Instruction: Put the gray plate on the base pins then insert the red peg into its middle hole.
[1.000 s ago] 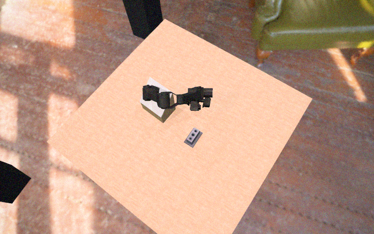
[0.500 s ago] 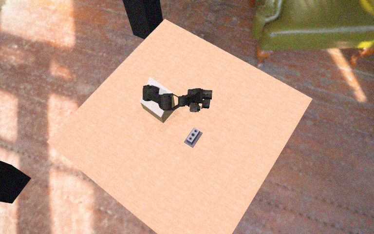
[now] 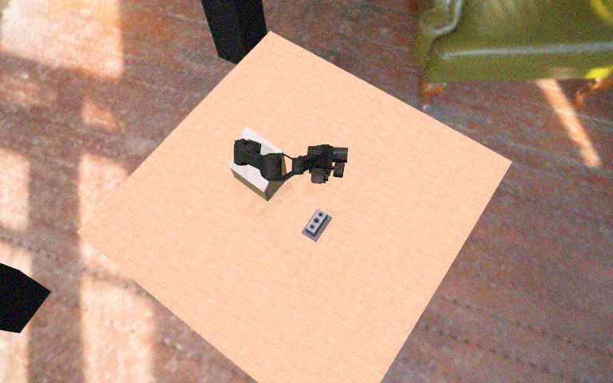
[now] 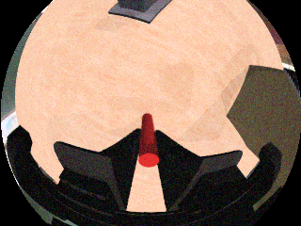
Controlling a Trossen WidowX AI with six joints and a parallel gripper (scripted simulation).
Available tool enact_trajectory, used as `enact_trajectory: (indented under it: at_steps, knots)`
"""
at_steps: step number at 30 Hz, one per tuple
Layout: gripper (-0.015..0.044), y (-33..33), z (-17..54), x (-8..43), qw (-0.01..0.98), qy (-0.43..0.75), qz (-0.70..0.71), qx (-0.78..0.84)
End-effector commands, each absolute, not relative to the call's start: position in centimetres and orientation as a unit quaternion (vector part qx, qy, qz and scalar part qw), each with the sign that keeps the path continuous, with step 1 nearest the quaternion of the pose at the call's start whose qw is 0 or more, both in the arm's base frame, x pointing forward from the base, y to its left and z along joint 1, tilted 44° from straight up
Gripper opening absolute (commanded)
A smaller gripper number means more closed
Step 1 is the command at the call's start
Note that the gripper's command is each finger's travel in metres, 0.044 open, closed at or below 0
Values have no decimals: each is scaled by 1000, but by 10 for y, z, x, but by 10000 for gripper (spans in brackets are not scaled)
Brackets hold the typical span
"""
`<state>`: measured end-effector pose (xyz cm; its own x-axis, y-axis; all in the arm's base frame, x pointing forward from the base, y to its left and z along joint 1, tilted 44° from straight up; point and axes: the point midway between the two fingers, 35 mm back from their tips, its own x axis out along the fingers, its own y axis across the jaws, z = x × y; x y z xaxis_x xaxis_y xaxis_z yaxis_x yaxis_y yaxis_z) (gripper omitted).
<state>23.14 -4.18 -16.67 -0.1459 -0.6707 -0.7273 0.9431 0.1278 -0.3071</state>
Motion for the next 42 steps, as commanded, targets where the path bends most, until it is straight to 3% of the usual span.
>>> enact_trajectory:
  at_steps: [1, 33, 42]
  knots:
    - [0, -42, -167, 232, 633, 407, -638, 165]
    - [0, 17, -108, 251, 633, 409, -635, 168]
    - [0, -2, -106, 261, 633, 413, -633, 167]
